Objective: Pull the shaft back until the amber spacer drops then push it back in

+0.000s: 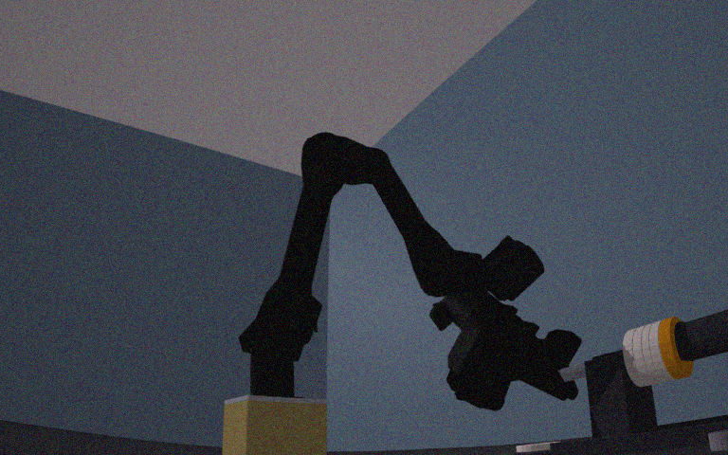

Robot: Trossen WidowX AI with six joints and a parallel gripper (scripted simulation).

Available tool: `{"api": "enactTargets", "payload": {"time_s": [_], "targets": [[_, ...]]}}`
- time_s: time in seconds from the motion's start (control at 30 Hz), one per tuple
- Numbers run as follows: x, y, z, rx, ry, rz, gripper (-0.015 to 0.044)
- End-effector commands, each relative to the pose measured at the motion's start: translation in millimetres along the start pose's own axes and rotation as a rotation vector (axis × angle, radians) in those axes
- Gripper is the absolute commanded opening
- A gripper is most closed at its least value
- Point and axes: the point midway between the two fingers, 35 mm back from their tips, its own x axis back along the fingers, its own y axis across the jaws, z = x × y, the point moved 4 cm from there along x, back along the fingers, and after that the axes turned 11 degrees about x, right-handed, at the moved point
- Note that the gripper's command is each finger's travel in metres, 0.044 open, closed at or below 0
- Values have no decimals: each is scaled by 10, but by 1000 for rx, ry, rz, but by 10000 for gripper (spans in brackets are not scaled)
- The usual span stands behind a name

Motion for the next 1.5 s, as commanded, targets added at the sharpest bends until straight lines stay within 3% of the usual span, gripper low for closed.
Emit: {"api": "enactTargets", "payload": {"time_s": [0.0, 1.47], "targets": [[6, -3, -9, -2, -1, 0, 0], [39, -9, -42, -2, -2, 0, 0]]}}
